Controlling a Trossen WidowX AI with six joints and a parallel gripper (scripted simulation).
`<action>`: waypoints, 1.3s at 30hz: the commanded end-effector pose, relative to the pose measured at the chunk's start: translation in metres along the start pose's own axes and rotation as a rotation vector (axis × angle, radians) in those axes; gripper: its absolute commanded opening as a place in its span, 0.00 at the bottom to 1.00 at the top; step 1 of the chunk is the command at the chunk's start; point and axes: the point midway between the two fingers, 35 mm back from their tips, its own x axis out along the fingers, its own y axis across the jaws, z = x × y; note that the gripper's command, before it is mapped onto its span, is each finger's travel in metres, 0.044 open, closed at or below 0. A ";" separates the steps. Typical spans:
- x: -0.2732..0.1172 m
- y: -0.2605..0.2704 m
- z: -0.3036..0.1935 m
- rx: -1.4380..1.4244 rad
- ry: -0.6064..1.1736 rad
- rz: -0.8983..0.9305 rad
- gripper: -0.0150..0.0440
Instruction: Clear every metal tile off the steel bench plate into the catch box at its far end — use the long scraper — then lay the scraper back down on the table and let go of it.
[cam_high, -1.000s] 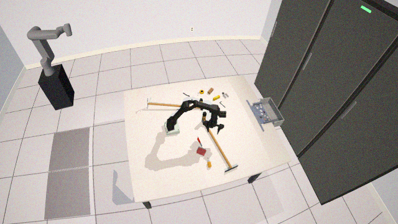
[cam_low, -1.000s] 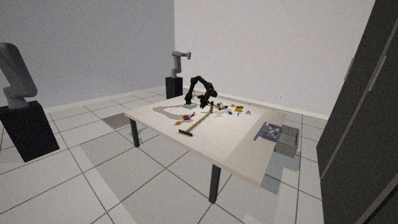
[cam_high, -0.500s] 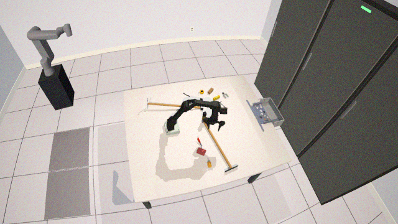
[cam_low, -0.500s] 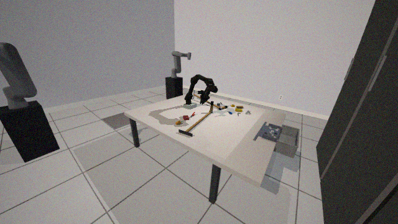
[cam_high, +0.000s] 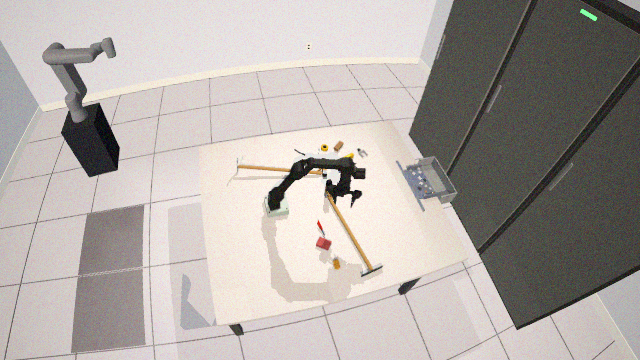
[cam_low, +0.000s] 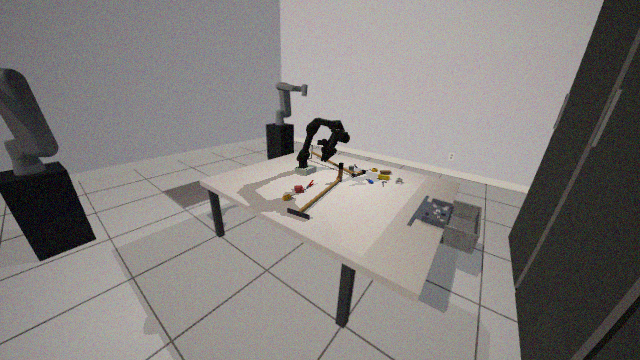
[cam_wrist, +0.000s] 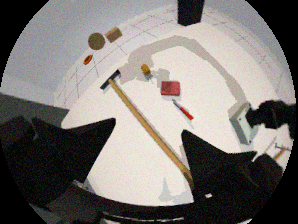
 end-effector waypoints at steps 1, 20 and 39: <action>-0.005 0.000 0.008 -0.031 0.014 0.012 1.00; -0.037 -0.002 0.057 -0.264 0.100 0.154 1.00; -0.067 -0.013 0.105 -0.500 0.111 0.337 1.00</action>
